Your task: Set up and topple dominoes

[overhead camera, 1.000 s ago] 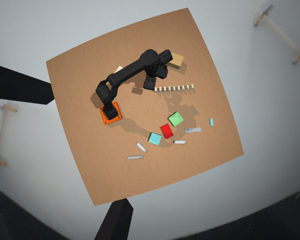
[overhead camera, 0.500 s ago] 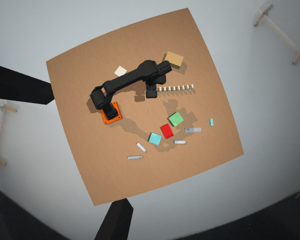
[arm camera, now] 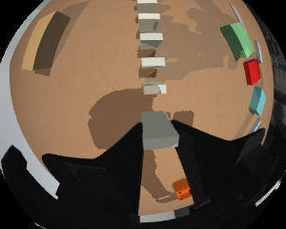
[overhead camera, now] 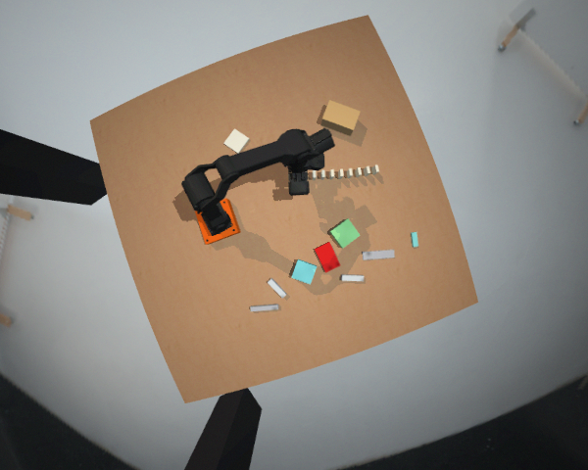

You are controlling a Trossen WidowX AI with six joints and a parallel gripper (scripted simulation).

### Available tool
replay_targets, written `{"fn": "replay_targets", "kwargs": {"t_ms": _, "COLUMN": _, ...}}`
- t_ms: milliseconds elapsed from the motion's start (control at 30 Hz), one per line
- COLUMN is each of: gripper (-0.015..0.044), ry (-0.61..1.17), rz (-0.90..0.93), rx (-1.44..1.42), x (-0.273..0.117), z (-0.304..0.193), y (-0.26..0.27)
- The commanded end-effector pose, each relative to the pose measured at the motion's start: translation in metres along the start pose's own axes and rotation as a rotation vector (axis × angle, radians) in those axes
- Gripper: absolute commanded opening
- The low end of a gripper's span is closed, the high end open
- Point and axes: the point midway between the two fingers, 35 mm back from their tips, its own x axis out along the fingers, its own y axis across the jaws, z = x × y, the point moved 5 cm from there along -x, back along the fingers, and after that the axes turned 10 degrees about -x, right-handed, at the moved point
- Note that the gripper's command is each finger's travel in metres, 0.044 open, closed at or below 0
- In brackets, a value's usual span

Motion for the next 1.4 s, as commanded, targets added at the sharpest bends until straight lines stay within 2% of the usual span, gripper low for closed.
{"fn": "replay_targets", "kwargs": {"t_ms": 0, "gripper": 0.0107, "ry": 0.007, "rz": -0.004, "rx": 0.003, "x": 0.021, "z": -0.002, "y": -0.001}}
{"fn": "replay_targets", "kwargs": {"t_ms": 267, "gripper": 0.0107, "ry": 0.008, "rz": -0.004, "rx": 0.003, "x": 0.055, "z": -0.008, "y": -0.003}}
{"fn": "replay_targets", "kwargs": {"t_ms": 667, "gripper": 0.0107, "ry": 0.008, "rz": -0.004, "rx": 0.003, "x": 0.056, "z": -0.008, "y": -0.003}}
{"fn": "replay_targets", "kwargs": {"t_ms": 1100, "gripper": 0.0440, "ry": 0.008, "rz": -0.004, "rx": 0.003, "x": 0.056, "z": -0.008, "y": -0.003}}
{"fn": "replay_targets", "kwargs": {"t_ms": 1233, "gripper": 0.0440, "ry": 0.008, "rz": -0.004, "rx": 0.003, "x": 0.047, "z": -0.006, "y": -0.002}}
{"fn": "replay_targets", "kwargs": {"t_ms": 1367, "gripper": 0.0440, "ry": 0.007, "rz": -0.003, "rx": 0.001, "x": -0.008, "z": 0.000, "y": 0.000}}
